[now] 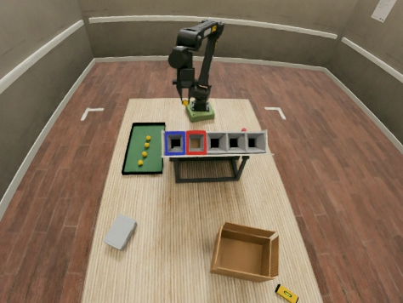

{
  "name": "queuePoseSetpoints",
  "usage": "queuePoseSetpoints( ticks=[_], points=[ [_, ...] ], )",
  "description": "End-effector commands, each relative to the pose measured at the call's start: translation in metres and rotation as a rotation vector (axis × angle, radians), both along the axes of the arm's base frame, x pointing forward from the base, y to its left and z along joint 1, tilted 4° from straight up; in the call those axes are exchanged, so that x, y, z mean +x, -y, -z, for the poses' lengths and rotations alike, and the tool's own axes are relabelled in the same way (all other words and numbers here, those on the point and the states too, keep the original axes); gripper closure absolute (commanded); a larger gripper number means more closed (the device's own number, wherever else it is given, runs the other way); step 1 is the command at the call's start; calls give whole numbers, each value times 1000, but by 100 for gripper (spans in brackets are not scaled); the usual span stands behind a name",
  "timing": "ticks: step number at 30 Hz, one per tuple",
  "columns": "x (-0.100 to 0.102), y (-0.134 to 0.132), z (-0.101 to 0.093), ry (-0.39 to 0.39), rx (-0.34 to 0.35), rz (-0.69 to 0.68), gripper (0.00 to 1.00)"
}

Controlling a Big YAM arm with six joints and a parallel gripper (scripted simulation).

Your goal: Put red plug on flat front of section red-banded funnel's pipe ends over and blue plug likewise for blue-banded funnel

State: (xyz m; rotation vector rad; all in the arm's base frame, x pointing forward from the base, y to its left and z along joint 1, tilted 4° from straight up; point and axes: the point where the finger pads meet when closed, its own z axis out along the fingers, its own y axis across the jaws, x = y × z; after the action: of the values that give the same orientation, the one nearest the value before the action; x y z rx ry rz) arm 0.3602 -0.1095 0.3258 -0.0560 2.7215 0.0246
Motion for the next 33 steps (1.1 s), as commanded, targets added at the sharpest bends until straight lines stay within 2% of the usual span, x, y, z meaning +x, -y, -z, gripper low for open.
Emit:
queuePoseSetpoints(
  ticks=[1, 8, 33],
  points=[
    [11, -12, -36, 62, -2, 27, 100],
    [18, -32, -55, 98, 3, 34, 100],
    [18, -32, -55, 99, 5, 33, 100]
  ],
)
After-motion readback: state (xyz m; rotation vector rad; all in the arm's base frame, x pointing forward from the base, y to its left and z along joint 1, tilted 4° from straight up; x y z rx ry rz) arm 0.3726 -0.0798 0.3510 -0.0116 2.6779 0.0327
